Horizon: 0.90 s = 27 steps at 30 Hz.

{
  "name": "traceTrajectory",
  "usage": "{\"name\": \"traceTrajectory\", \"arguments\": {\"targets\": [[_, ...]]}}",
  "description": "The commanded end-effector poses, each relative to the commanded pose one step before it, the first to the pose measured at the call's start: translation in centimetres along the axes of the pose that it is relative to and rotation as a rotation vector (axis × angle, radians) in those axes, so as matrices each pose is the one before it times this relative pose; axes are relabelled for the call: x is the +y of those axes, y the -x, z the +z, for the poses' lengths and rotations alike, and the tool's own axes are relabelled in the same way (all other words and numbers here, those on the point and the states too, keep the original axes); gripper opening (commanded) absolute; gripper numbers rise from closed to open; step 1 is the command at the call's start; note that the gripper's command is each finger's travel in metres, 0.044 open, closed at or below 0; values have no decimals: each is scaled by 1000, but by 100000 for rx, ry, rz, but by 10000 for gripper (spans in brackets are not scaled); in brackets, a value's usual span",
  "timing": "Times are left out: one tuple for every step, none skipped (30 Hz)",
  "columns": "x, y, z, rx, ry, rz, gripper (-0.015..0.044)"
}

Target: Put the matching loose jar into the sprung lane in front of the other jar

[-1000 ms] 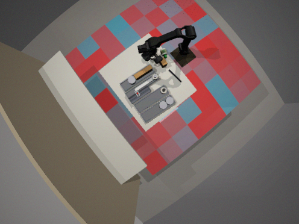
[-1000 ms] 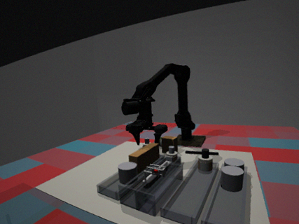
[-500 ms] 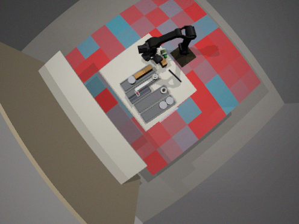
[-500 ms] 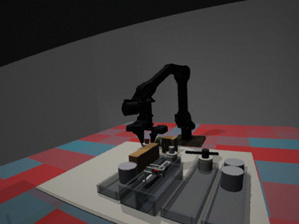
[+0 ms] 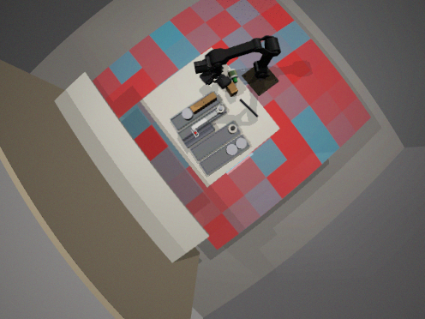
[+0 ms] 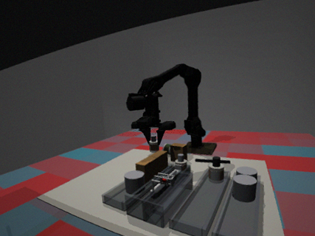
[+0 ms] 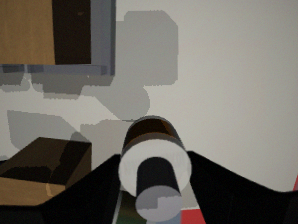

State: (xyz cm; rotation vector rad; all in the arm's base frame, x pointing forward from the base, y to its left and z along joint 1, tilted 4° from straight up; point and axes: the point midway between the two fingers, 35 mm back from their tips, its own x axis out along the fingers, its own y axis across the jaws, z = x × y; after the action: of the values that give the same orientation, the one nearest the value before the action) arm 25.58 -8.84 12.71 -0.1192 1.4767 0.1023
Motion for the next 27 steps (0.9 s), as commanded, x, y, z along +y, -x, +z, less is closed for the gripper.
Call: {"name": "traceTrajectory", "arguments": {"targets": [[107, 2401, 131, -796, -123, -101, 0], [38, 496, -23, 3, 0, 3, 0], [42, 496, -32, 4, 0, 3, 0], [47, 496, -41, 5, 0, 4, 0], [51, 496, -50, 6, 0, 4, 0], [56, 495, -58, 7, 0, 5, 0], [60, 494, -67, 8, 0, 5, 0], [52, 397, -60, 7, 0, 5, 0], [32, 238, -39, 5, 0, 3, 0], [11, 79, -13, 2, 0, 1, 0], [0, 0, 0, 0, 0, 0, 0], [0, 0, 0, 0, 0, 0, 0], [59, -25, 40, 1, -39, 8, 0], [177, -74, 118, 3, -116, 25, 0], [299, -123, 193, 4, -193, 42, 0], [368, -149, 228, 4, -235, 50, 0], [374, -149, 221, 3, -235, 50, 0], [380, -148, 213, 2, -235, 49, 0], [385, -148, 206, 1, -235, 49, 0], [390, -148, 198, 0, -235, 48, 0], [395, -147, 191, -1, -235, 48, 0], [400, -147, 183, -2, -235, 48, 0], [405, -146, 175, -4, -233, 48, 0], [410, -146, 167, -5, -233, 48, 0], [415, -146, 159, -6, -233, 48, 0], [419, -145, 150, -6, -234, 48, 0], [423, -145, 142, -7, -236, 47, 0]]}}
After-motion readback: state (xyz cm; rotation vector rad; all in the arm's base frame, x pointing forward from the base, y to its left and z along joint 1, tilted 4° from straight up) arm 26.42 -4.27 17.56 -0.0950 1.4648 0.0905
